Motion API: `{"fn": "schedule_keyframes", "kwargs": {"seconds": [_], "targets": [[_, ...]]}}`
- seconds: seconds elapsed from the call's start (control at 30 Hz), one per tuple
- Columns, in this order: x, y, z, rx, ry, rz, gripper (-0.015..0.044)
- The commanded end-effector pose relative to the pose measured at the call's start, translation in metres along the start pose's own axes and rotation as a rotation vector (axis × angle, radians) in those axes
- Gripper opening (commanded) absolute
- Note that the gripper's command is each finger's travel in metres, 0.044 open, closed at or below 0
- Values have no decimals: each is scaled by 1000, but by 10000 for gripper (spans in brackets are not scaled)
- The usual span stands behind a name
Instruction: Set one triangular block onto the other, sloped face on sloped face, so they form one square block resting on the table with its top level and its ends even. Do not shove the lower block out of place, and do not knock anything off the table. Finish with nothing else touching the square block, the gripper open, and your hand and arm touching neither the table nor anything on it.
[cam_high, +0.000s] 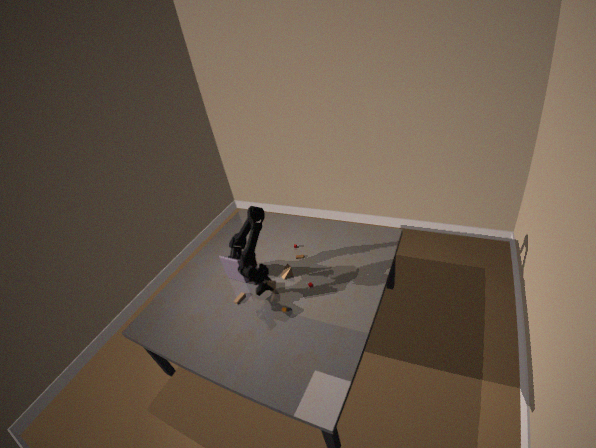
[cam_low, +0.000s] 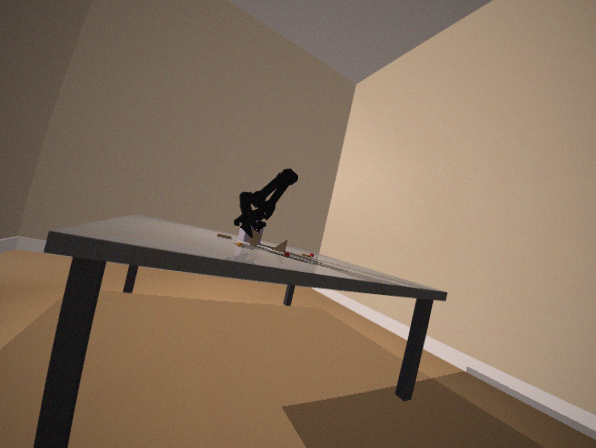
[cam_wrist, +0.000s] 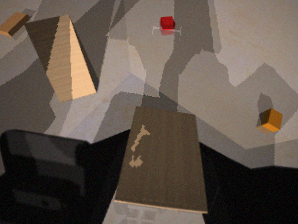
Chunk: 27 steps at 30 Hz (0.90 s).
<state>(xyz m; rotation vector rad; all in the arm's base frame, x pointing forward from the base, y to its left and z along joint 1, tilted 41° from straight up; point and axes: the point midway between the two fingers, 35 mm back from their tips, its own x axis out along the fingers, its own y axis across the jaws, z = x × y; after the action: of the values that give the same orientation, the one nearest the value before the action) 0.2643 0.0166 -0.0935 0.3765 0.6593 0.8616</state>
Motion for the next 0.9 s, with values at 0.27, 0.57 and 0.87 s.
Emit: {"fn": "schedule_keyframes", "kwargs": {"seconds": [0.27, 0.57, 0.87], "targets": [[0, -1, 0, 1, 3, -3, 440], [-12, -7, 10, 0, 8, -9, 440], [-77, -2, 62, -2, 3, -4, 440]]}}
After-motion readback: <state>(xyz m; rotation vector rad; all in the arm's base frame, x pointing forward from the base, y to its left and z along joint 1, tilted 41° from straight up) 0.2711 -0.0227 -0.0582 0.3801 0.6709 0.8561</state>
